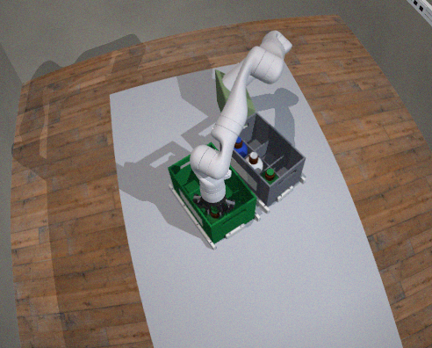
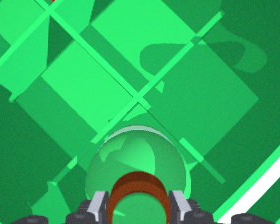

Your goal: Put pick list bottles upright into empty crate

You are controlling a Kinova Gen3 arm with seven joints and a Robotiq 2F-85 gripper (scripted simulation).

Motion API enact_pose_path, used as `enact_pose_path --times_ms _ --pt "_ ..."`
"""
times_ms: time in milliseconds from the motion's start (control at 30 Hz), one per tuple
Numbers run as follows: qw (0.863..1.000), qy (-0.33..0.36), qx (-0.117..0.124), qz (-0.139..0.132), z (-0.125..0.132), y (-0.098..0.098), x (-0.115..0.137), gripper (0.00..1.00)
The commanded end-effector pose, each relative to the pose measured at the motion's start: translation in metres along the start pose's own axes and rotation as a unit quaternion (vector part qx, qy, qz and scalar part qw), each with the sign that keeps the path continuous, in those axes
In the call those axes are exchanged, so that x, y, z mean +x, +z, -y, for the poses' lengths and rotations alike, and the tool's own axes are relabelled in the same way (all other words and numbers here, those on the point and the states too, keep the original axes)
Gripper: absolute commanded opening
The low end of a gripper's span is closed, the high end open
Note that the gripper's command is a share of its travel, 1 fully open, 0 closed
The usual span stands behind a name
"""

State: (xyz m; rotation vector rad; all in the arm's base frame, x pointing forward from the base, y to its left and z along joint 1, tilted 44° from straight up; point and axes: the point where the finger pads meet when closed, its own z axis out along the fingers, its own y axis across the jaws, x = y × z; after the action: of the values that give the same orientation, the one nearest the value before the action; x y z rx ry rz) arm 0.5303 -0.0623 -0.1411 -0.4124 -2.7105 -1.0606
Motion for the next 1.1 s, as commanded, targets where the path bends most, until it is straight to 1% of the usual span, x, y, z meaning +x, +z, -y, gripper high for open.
enact_pose_path --times_ms 0,167,200,1067 --pt "1.0 0.0 0.0 0.001 0.0 -0.003 -0.001 0.4" --pt "1.0 0.0 0.0 0.001 0.0 -0.011 -0.001 0.4" --pt "1.0 0.0 0.0 0.001 0.0 -0.013 -0.001 0.1" --pt "1.0 0.0 0.0 0.001 0.0 -0.051 -0.001 0.1"
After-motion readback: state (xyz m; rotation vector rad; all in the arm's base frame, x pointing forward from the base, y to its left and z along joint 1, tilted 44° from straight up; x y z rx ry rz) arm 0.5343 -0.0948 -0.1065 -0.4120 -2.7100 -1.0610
